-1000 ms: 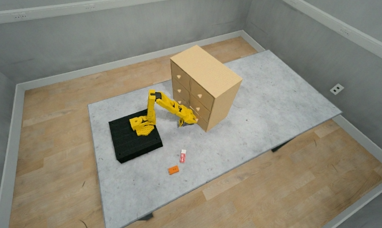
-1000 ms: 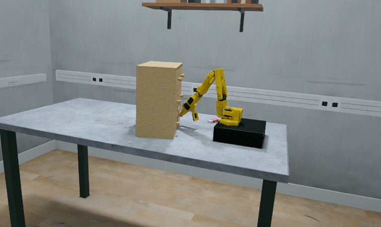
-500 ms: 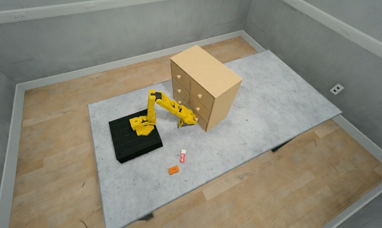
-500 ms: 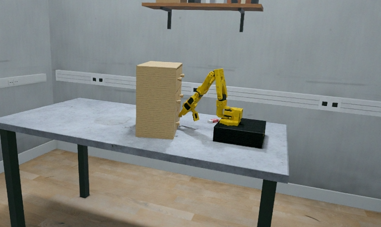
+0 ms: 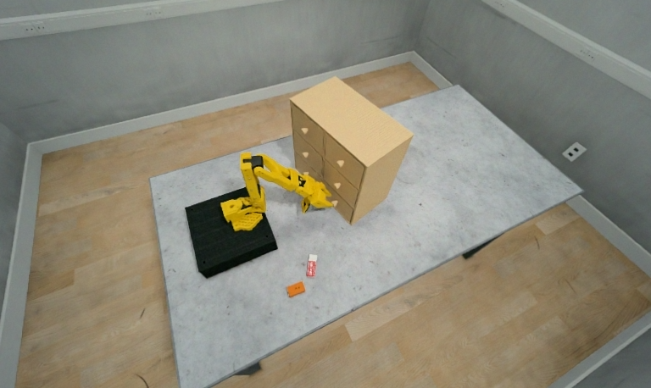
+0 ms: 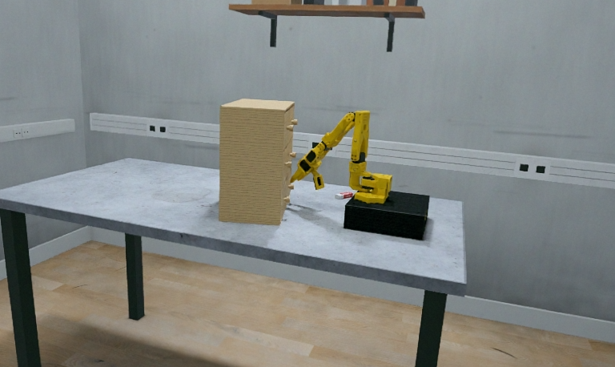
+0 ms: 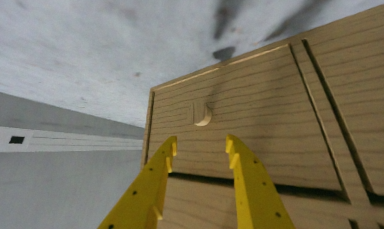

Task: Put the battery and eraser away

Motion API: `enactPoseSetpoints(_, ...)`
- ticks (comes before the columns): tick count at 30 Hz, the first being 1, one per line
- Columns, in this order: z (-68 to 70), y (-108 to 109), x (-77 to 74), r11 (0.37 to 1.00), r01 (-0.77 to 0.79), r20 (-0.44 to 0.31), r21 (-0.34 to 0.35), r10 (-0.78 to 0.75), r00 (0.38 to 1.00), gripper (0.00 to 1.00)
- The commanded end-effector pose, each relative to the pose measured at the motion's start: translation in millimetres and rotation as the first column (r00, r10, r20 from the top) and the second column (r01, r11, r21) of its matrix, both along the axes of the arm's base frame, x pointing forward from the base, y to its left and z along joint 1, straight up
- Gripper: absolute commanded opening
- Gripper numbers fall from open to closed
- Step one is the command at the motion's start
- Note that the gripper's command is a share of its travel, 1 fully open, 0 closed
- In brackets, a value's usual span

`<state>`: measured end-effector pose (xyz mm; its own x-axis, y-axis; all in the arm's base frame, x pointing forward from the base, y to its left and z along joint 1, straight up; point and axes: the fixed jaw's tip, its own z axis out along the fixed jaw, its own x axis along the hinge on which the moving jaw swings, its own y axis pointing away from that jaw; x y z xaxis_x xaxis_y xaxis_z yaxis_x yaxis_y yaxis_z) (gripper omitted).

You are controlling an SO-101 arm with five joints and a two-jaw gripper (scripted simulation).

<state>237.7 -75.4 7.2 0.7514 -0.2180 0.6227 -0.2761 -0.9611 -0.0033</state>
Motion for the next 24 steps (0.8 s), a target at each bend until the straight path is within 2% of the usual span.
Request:
enactPoseSetpoints(1,5.2,4,-5.9,1.000,0.001,-0.004,0.009,-0.001,1.000,0.21)
enactPoseSetpoints(9,14.0,6,-15.3,1.000,0.010,-0.004,0.016,-0.010,1.000,0.21)
enactPoseSetpoints(19,14.0,6,-15.3,1.000,0.010,-0.004,0.016,-0.010,1.000,0.21)
enactPoseSetpoints(24,24.4,9,-24.8,1.000,0.009,-0.025,0.023,-0.009,1.000,0.21)
